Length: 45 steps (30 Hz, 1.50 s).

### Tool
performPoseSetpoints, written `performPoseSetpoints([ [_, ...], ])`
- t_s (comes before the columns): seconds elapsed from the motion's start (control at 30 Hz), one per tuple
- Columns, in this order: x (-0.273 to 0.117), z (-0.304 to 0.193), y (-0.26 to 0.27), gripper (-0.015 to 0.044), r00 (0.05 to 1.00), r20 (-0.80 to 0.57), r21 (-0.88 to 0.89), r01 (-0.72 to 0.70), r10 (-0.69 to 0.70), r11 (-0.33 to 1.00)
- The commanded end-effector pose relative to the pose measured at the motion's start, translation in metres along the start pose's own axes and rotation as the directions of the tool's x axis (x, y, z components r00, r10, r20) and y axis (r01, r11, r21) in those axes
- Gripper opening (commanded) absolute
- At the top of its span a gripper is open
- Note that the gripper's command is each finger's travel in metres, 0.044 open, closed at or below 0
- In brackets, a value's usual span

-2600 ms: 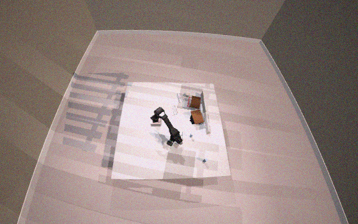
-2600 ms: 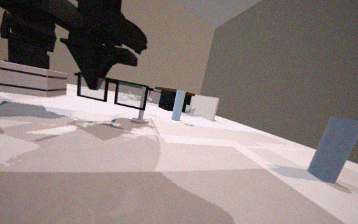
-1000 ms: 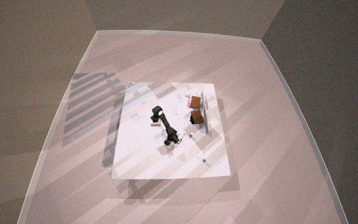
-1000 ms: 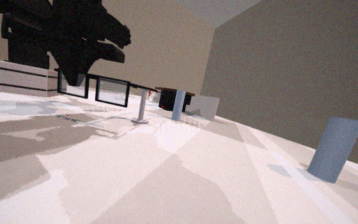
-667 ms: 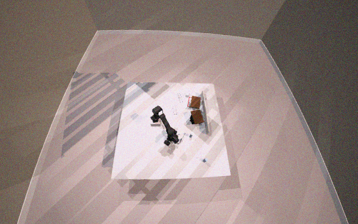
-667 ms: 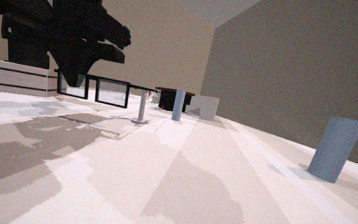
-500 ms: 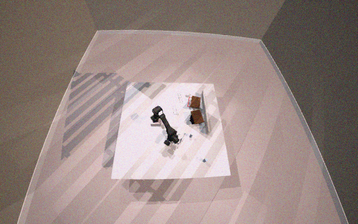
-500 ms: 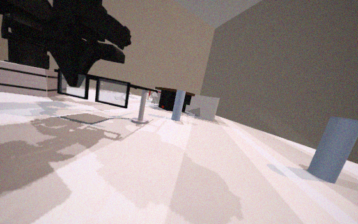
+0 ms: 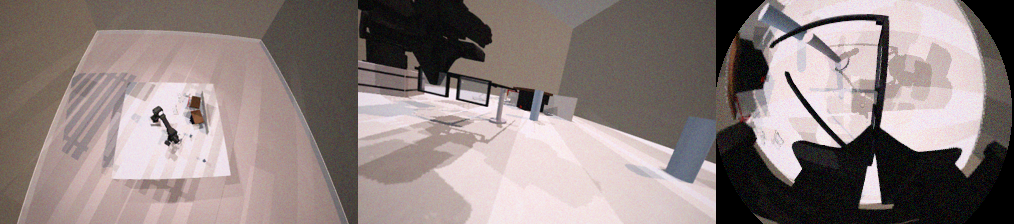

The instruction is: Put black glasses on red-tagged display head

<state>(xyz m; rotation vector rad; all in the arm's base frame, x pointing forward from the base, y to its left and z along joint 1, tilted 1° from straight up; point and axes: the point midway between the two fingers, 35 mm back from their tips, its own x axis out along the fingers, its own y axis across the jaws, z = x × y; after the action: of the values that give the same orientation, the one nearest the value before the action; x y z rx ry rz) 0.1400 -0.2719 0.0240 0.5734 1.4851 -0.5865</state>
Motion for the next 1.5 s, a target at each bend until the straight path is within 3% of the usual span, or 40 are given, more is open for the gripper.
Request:
performPoseSetpoints([
  [0.0,-0.013,0.003,-0.001,0.0,1.0,0.004,0.003,0.005,-0.005,1.0],
  [0.3,-0.055,0.007,0.0,0.0,1.0,0.004,0.003,0.005,-0.005,1.0],
  [0.5,-0.055,0.013,0.005,0.0,1.0,0.005,0.069,0.004,-0.004,0.998],
  [1.1,-0.056,0.058,0.046,0.0,1.0,0.009,0.488,-0.005,0.0,0.873],
  [1.47,-0.026,0.061,0.047,0.0,1.0,0.009,0.502,-0.005,0.0,0.865],
])
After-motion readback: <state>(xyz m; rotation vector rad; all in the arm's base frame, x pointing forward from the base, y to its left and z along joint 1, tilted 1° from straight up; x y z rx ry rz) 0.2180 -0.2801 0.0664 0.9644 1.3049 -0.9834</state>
